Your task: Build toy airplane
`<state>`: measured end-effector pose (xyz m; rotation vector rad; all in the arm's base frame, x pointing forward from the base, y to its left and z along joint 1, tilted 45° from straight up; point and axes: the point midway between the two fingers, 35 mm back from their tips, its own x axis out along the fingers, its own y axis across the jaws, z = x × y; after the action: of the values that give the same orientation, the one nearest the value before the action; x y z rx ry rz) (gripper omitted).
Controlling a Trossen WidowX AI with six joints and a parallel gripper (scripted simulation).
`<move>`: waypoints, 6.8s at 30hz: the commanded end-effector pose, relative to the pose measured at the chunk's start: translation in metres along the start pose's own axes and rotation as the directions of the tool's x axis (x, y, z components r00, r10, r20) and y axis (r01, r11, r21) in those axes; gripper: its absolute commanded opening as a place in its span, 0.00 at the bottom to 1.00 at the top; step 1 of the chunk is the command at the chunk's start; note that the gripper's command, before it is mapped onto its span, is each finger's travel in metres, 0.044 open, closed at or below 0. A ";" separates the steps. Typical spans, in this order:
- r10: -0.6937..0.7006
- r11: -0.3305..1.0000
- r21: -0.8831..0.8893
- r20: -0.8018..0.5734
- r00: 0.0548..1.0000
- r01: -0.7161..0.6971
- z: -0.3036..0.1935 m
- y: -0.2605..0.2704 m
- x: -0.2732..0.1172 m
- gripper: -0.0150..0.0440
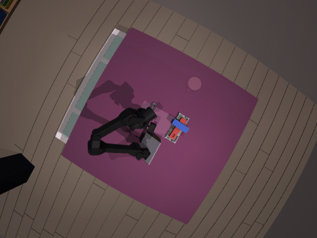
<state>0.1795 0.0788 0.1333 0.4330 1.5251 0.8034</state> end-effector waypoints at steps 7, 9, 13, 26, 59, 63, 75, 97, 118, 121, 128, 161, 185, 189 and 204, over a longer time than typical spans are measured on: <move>-0.006 1.000 0.007 -0.001 1.000 0.006 0.004 -0.011 -0.006 0.25; -0.008 1.000 0.013 0.000 1.000 0.008 0.007 -0.017 -0.006 0.25; -0.008 1.000 0.011 0.008 1.000 0.008 0.011 -0.027 -0.005 0.25; -0.010 1.000 0.013 0.023 1.000 0.010 0.023 -0.061 -0.002 0.25; -0.024 0.996 0.090 0.012 1.000 0.023 0.027 -0.166 0.015 0.25; -0.024 0.995 0.099 0.010 1.000 0.023 0.024 -0.179 0.019 0.25; -0.019 0.992 0.124 0.005 1.000 0.019 0.014 -0.216 0.031 0.25; -0.012 0.989 0.145 0.001 1.000 0.012 0.001 -0.245 0.044 0.36; -0.012 0.989 0.145 0.001 1.000 0.012 0.001 -0.247 0.055 0.36; -0.012 0.989 0.145 0.001 1.000 0.012 0.001 -0.247 0.060 0.36; -0.011 0.989 0.144 0.001 1.000 0.011 0.001 -0.247 0.071 0.36; -0.010 0.989 0.144 0.001 1.000 0.010 0.000 -0.247 0.086 0.36; -0.010 0.989 0.144 0.001 1.000 0.010 0.000 -0.247 0.086 0.36; -0.010 0.989 0.144 0.001 1.000 0.010 0.000 -0.247 0.086 0.36; -0.010 0.989 0.144 0.001 1.000 0.010 0.000 -0.247 0.086 0.36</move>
<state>0.2167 -0.0319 -0.1002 0.5292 1.5824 0.6855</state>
